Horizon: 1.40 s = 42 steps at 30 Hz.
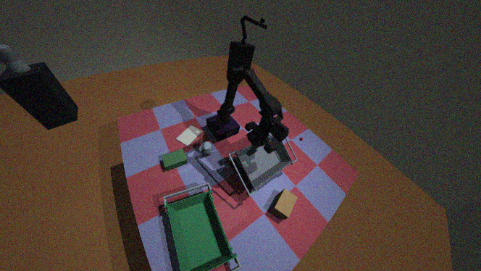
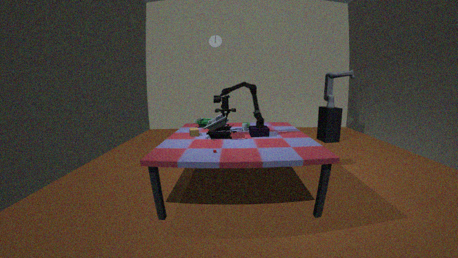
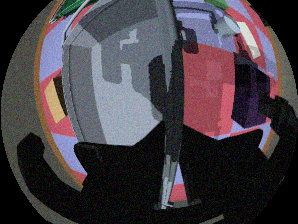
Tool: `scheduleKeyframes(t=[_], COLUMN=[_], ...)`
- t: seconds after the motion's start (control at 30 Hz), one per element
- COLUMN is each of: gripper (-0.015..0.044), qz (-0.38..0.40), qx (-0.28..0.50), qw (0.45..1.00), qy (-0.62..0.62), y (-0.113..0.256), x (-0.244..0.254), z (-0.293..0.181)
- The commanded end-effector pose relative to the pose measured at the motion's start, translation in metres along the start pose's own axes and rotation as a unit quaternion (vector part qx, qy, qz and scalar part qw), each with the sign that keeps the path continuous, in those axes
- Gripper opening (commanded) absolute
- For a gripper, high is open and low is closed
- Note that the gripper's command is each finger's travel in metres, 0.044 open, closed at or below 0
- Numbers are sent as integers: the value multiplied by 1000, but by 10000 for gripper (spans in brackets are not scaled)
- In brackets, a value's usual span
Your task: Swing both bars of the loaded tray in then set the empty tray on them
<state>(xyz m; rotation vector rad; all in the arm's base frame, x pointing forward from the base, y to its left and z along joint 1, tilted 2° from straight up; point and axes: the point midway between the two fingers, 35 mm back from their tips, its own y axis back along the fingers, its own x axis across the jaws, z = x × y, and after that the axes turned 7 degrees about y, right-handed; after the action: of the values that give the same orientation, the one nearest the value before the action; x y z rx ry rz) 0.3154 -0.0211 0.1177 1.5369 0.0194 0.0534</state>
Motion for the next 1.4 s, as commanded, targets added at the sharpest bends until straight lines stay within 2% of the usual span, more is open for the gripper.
scheduleKeyframes(t=[0.0, 1.37], gripper=[0, 0], qz=[3, 2], qx=[-1, -1], qw=[1000, 1000], qy=[1, 1], y=[-3, -30], x=[-4, -20], z=[0, -2])
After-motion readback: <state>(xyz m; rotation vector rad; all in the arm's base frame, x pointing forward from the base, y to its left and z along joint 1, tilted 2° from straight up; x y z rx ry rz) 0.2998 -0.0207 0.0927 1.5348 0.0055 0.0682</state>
